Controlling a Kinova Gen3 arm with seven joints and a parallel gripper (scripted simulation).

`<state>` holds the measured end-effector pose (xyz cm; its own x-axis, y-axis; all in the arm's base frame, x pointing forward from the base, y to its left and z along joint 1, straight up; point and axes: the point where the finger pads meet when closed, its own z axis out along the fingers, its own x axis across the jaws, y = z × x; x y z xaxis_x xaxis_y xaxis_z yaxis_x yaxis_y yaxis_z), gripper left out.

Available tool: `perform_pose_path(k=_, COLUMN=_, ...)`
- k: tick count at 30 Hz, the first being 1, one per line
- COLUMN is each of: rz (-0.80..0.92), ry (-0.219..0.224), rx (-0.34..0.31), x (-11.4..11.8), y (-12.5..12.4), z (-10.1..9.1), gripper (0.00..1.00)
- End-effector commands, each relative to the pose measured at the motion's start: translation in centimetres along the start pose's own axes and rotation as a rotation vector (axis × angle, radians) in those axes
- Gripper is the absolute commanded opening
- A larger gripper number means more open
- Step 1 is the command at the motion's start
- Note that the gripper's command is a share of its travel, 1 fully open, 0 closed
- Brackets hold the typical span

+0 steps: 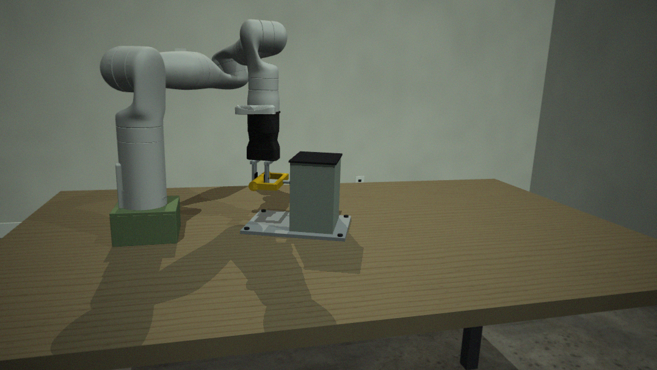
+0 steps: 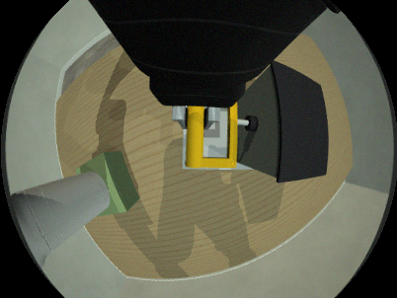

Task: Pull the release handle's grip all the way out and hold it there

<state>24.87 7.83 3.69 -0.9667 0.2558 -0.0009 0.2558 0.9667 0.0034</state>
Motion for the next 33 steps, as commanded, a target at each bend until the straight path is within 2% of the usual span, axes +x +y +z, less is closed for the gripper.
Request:
perform_pose_path(k=1, rz=-0.005, ry=-0.001, rx=0.001, x=0.0, y=-0.1, z=0.1, gripper=0.0)
perform_pose_path(k=10, rz=-0.004, ry=0.001, rx=0.002, x=0.9, y=-0.2, z=0.1, gripper=0.0)
perform_pose_path(k=33, rz=-0.004, ry=0.001, rx=0.002, x=5.3, y=-0.2, z=0.1, gripper=0.0)
